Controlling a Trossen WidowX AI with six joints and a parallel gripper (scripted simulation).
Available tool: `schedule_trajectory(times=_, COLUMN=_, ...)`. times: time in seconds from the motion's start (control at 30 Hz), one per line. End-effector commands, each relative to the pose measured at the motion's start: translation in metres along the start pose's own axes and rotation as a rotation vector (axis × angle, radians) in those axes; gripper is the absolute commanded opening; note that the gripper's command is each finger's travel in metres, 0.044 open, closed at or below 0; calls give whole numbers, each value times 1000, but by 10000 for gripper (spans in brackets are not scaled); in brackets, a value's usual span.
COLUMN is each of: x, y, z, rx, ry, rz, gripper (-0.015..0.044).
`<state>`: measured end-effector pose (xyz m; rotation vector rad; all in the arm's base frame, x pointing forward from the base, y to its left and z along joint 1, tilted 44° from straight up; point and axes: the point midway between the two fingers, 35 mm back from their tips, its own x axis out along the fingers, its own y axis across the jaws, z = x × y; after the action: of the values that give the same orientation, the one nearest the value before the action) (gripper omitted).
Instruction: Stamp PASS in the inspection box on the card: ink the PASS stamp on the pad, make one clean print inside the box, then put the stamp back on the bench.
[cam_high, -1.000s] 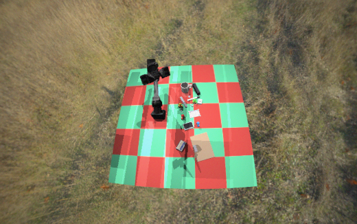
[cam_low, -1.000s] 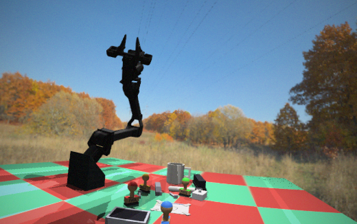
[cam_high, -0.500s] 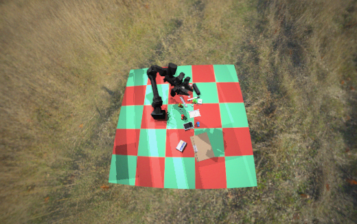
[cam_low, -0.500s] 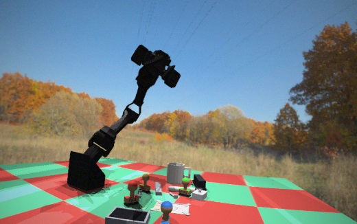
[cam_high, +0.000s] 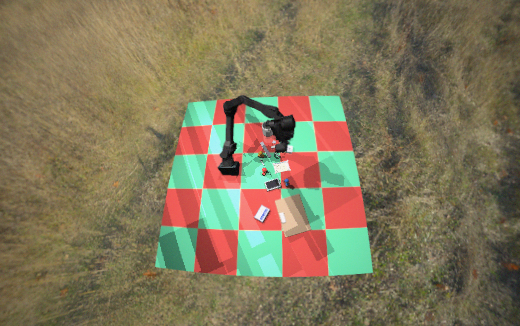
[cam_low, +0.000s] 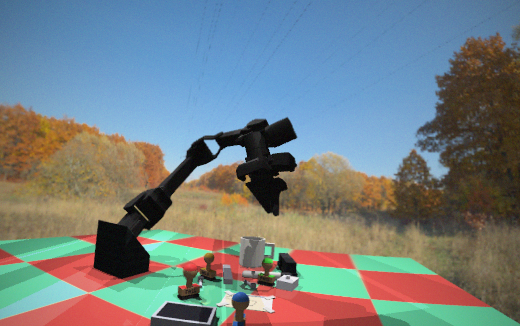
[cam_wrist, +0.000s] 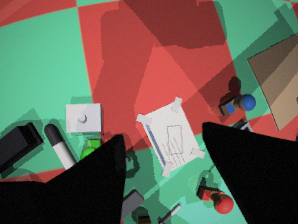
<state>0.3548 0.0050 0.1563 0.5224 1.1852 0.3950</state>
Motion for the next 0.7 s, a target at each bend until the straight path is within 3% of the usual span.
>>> schedule_trajectory(times=0.0, x=37, y=40, z=-24, rx=-44, ry=212, rz=105, gripper=223)
schedule_trajectory(times=0.13, x=58, y=67, z=-44, rx=-63, ry=360, rz=163, gripper=223)
schedule_trajectory(times=0.67, x=76, y=71, z=-48, rx=-63, ry=360, rz=162, gripper=223)
